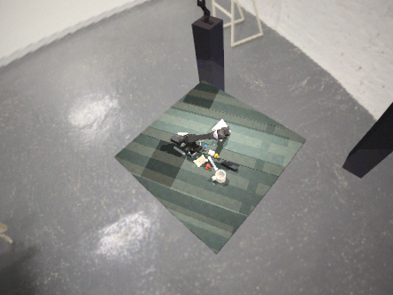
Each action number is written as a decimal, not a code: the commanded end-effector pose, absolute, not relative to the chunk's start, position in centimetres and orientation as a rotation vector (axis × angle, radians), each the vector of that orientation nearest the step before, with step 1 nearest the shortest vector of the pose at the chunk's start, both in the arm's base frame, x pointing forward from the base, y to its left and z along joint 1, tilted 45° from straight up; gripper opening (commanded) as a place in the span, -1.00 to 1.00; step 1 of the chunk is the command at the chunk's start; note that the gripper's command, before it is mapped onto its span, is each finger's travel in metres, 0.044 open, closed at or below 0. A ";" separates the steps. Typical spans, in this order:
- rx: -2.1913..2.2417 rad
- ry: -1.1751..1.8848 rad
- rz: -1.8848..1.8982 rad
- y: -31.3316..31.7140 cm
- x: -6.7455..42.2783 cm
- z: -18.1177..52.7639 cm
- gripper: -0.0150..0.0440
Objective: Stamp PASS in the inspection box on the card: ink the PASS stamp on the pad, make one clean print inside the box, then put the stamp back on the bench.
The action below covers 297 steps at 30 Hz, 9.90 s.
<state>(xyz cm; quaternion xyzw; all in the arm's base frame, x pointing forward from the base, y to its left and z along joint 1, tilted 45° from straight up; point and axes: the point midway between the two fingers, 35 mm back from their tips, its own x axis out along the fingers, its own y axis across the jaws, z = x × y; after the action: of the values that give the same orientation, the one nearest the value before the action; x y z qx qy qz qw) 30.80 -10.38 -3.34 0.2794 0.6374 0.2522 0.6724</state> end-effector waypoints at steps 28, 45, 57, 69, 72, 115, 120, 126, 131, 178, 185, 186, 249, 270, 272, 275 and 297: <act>0.634 1.433 0.565 -10.2 30.9 -3.5 -0.49; 0.634 1.433 0.565 -10.1 30.9 -3.6 -0.49; 0.634 1.433 0.565 -10.1 30.9 -3.6 -0.49; 0.634 1.433 0.566 -10.0 30.9 -3.7 -0.49; 0.634 1.433 0.566 -10.0 30.9 -3.7 -0.49; 0.633 1.434 0.564 -11.6 30.8 -2.1 -0.49; 0.633 1.434 0.564 -12.2 30.8 -1.6 -0.49; 0.633 1.434 0.563 -12.9 30.7 -0.9 -0.49; 0.633 1.434 0.563 -13.4 30.6 -0.3 -0.49; 0.080 1.128 1.000 -5.1 33.2 8.7 -0.49; 0.080 1.127 0.999 -4.8 33.3 8.4 -0.49; 0.080 1.127 0.999 -4.7 33.3 8.3 -0.49; 0.085 1.120 0.998 -1.8 33.6 5.4 -0.49; 0.087 1.117 0.999 -0.9 33.6 4.6 -0.49; 0.087 1.117 0.999 -0.9 33.6 4.6 -0.49; 0.087 1.117 0.999 -0.9 33.6 4.5 -0.49; 0.087 1.117 0.999 -0.6 33.6 4.3 -0.49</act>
<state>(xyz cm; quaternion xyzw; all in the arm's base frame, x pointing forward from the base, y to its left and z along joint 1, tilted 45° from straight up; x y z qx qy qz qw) 33.51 -0.68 4.29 0.0380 0.5087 0.4544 0.7302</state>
